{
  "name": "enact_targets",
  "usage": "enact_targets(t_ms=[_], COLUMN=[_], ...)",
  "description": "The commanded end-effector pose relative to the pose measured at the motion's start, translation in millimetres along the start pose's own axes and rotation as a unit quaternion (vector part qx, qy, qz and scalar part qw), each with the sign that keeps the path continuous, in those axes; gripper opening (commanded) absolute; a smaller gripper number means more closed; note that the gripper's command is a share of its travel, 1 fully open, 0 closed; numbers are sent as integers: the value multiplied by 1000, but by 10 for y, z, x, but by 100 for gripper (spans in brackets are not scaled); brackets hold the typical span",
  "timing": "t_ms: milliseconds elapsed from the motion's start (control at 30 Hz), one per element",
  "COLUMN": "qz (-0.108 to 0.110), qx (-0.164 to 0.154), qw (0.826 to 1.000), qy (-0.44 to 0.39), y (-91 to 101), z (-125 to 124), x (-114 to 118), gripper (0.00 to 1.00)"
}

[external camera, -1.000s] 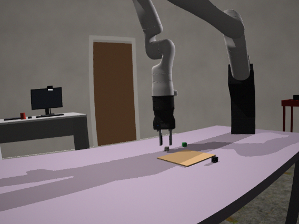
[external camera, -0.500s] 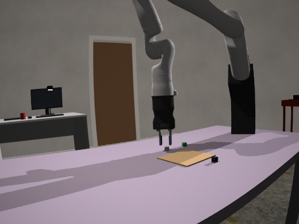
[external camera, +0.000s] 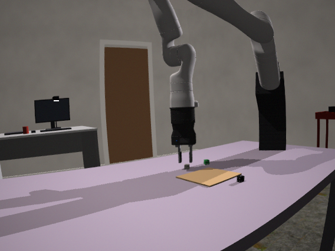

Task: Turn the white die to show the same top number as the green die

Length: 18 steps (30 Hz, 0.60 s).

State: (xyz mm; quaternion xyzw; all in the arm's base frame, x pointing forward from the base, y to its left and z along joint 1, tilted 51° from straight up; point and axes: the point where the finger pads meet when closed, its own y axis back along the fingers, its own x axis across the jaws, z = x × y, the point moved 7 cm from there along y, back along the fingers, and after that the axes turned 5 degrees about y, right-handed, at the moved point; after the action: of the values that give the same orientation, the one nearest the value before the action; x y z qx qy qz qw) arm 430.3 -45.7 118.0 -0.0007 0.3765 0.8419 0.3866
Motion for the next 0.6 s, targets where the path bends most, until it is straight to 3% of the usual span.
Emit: enact_targets(t_ms=[0, 567], qz=[2, 2], qx=[0, 0], qw=[1000, 1000], qy=[0, 0], y=[-4, -4], z=[-1, 4], x=[0, 28], gripper=[64, 64])
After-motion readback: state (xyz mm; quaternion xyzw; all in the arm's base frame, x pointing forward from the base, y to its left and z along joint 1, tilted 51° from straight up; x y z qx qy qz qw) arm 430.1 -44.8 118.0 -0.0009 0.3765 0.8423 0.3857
